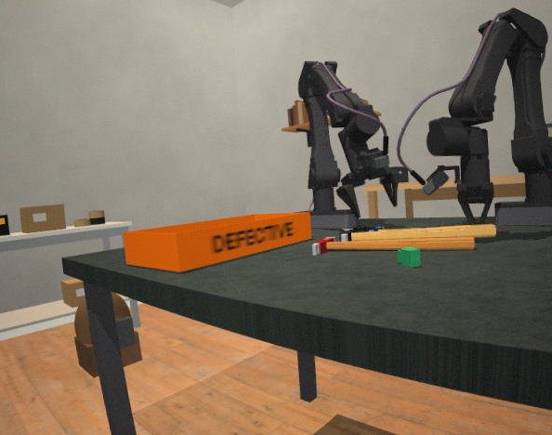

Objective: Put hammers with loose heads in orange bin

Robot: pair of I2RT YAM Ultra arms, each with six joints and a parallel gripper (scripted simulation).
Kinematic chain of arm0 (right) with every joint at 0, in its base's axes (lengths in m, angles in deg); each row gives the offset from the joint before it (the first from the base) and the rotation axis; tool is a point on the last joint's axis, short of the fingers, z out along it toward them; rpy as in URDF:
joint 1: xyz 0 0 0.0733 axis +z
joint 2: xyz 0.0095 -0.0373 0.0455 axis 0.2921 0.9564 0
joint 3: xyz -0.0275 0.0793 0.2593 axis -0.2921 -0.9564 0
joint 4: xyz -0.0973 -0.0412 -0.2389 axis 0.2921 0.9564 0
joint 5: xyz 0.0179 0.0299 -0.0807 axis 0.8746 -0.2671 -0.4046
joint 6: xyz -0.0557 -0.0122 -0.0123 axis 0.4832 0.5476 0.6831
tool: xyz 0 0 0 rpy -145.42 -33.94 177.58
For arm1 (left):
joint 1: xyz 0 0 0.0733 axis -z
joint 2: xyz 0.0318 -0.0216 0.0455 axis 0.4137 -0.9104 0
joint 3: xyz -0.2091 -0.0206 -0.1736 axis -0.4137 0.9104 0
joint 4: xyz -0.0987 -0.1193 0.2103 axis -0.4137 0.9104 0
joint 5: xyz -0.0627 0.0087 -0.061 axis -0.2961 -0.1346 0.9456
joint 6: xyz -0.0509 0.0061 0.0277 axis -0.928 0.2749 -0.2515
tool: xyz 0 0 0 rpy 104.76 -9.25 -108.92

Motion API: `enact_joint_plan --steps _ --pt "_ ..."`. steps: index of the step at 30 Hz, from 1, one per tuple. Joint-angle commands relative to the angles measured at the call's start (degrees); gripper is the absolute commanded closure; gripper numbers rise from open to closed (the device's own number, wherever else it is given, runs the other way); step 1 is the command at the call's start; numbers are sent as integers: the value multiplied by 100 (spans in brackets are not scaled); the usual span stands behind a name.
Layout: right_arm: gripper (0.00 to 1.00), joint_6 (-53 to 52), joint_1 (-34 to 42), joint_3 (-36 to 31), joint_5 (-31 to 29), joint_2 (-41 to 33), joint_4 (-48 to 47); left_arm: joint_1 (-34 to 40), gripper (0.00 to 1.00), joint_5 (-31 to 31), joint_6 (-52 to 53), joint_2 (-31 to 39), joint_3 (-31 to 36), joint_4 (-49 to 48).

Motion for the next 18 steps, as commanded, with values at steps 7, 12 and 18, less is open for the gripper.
enact_joint_plan --steps 7,12,18 --pt "0 2635 -405 -476 531 -336 -876 -11 83 -43 43 78 2 115" --pt "0 3774 -597 -696 755 -415 -1227 -11 83 -43 43 78 2 115" --pt "0 4683 -787 -869 990 -451 -1501 -11 83 -43 43 78 2 115"
